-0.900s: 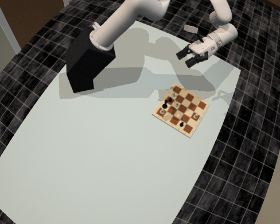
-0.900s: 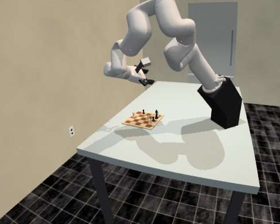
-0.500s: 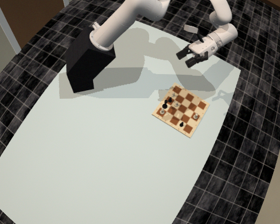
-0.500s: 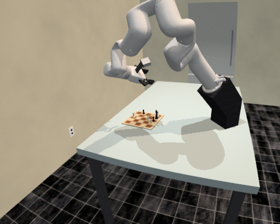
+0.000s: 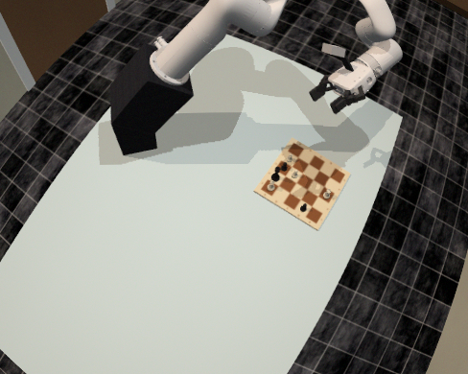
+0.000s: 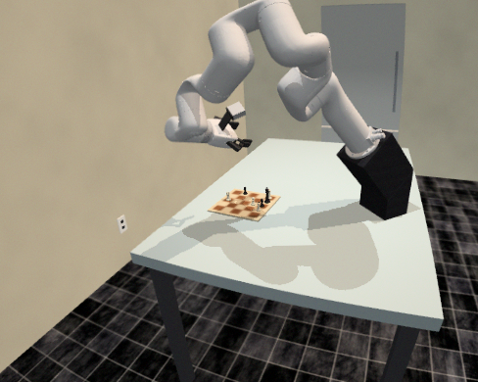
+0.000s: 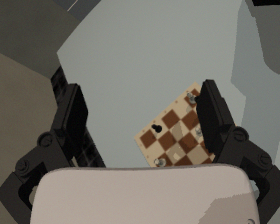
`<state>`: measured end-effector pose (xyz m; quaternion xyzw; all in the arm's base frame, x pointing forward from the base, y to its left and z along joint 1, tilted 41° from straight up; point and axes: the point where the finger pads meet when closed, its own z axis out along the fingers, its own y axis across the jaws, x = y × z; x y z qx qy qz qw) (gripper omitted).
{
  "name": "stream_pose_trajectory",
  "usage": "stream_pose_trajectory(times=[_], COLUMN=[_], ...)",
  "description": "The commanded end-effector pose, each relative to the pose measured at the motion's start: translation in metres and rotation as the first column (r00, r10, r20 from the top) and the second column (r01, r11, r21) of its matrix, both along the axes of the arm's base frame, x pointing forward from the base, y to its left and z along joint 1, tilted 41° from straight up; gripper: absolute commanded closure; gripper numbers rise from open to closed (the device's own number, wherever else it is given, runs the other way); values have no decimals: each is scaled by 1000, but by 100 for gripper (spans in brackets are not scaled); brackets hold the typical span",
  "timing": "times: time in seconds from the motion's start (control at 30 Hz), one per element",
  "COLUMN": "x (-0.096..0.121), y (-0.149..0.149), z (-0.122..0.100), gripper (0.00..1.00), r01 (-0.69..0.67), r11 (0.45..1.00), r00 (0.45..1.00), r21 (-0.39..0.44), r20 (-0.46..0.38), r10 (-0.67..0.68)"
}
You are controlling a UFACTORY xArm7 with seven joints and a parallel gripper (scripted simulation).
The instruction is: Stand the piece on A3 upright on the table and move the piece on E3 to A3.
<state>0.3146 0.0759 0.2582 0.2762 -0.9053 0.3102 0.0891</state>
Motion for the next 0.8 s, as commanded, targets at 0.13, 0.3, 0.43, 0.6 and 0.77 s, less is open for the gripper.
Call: stream_pose_trajectory(times=[0.13, 0.3, 0.43, 0.6, 0.77], x=[46, 46, 46, 59, 59], y=[60, 60, 60, 80, 80], z=[23, 23, 23, 22, 22], gripper=[0, 0, 0, 0, 0], r01=[-145, -145, -145, -193, -193], r11=[968, 968, 968, 948, 948], r00=[989, 989, 989, 981, 981], r21=[-203, -203, -203, -252, -252], r20=[-32, -32, -32, -57, -57], r10=[142, 142, 142, 184, 184])
